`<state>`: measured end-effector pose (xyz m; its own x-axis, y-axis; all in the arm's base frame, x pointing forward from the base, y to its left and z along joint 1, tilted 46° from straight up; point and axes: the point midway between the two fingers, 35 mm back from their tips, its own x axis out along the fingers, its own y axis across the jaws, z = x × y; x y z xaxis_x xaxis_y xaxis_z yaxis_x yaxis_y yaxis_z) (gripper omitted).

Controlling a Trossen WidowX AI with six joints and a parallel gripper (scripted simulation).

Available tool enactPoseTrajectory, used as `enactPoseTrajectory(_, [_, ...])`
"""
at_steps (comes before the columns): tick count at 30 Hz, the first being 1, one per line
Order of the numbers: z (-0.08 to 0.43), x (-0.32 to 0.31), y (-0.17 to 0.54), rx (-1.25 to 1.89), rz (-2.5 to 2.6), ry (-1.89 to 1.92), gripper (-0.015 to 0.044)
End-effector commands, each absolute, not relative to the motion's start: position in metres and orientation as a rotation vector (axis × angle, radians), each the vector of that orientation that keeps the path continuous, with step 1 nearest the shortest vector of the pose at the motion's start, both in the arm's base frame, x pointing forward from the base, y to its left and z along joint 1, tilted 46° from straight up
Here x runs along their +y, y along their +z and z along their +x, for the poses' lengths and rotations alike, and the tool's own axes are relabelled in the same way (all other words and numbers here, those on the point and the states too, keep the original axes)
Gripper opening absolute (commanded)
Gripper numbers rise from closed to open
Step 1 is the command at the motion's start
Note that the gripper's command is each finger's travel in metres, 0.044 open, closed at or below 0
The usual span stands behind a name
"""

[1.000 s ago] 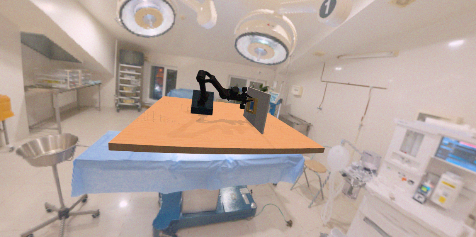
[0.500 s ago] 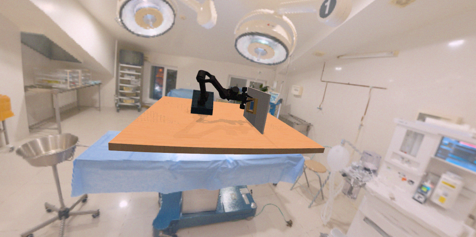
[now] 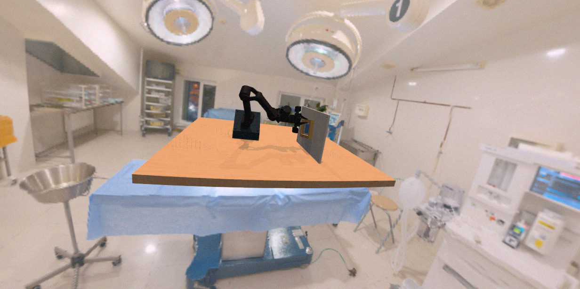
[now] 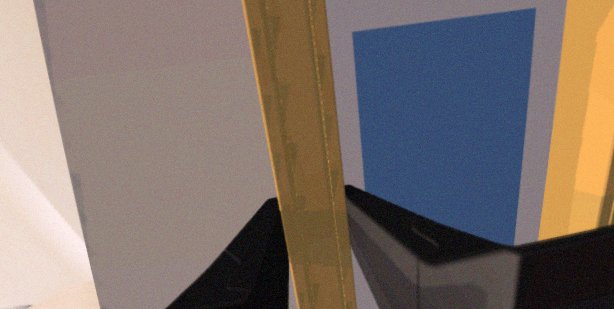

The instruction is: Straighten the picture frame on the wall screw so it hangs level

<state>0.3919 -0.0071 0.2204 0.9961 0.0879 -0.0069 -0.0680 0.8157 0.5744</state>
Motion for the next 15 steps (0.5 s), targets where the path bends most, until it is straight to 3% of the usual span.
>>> enactPoseTrajectory(1, [0.3921,-0.0050,0.2243,0.025,0.614,0.097,0.0000])
enactPoseTrajectory(15, [0.3922,-0.0056,0.2256,0.025,0.614,0.097,0.0000])
